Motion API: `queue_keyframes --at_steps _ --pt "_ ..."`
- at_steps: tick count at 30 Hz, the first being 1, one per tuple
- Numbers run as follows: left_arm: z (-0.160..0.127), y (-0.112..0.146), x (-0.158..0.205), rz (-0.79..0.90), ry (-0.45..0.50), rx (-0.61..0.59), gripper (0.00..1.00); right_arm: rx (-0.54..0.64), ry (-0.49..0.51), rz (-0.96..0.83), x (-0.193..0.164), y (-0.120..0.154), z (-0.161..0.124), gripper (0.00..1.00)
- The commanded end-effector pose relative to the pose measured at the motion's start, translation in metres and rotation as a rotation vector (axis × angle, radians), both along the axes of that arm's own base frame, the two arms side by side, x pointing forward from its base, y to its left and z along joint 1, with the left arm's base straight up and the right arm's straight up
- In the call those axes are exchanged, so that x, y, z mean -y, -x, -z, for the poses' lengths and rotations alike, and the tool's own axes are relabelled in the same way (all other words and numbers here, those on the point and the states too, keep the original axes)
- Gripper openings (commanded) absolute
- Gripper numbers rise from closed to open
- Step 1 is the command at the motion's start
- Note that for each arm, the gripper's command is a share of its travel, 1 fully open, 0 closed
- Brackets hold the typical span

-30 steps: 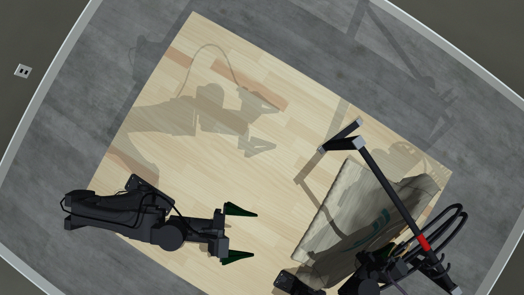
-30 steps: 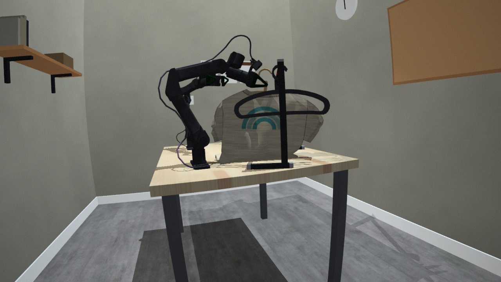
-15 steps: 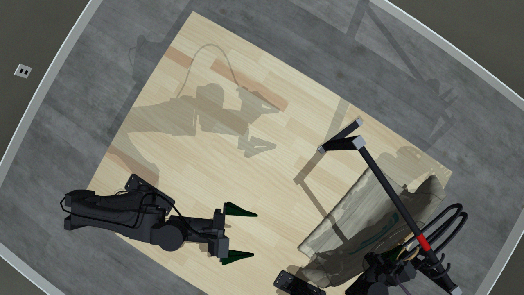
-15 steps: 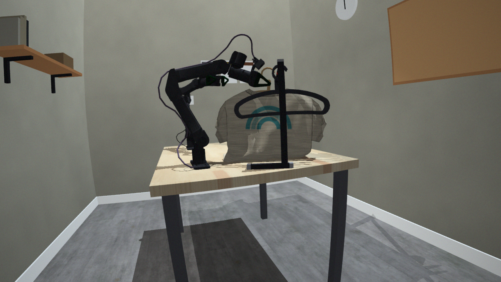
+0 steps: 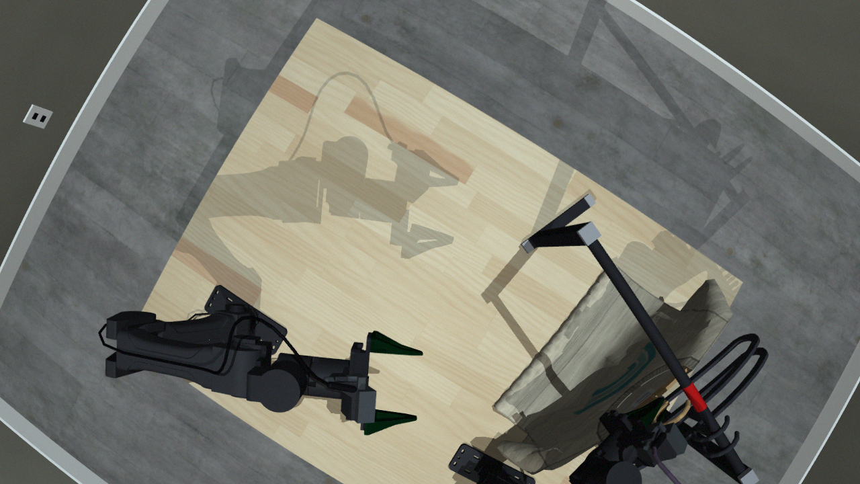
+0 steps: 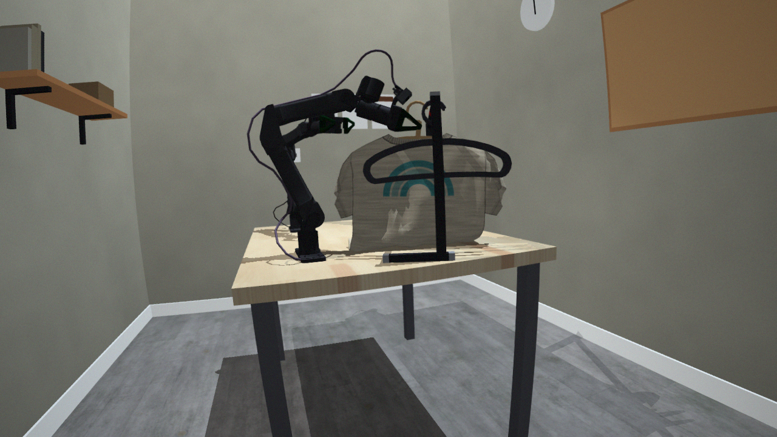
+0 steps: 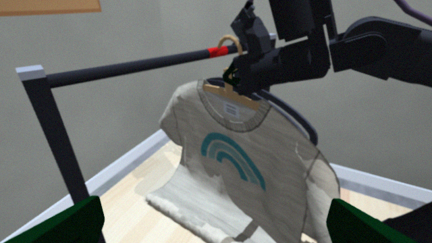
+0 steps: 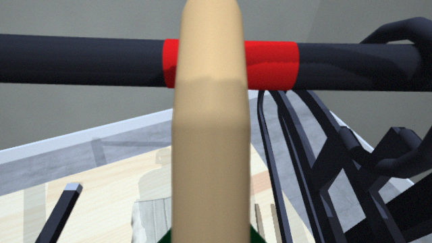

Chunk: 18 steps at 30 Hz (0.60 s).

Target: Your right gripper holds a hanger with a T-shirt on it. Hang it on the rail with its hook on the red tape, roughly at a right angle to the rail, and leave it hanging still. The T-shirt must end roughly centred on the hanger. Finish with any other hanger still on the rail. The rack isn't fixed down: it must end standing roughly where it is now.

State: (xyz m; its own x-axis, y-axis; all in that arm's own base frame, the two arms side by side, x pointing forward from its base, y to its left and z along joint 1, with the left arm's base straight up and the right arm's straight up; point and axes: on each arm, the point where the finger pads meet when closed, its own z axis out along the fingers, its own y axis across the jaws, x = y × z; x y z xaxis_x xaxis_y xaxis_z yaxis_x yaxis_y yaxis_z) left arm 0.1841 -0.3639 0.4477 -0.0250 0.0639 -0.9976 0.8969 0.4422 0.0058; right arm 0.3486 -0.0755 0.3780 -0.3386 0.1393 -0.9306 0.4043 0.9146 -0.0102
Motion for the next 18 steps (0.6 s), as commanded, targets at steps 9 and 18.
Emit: queue_keyframes --at_steps 9,18 --pt "-0.028 0.006 -0.004 0.014 0.056 0.033 1.00 0.083 0.012 -0.011 0.014 -0.031 -0.029 0.01" --pt "-0.028 0.006 -0.004 0.014 0.056 0.033 1.00 0.055 0.010 0.019 0.027 -0.045 -0.022 0.01"
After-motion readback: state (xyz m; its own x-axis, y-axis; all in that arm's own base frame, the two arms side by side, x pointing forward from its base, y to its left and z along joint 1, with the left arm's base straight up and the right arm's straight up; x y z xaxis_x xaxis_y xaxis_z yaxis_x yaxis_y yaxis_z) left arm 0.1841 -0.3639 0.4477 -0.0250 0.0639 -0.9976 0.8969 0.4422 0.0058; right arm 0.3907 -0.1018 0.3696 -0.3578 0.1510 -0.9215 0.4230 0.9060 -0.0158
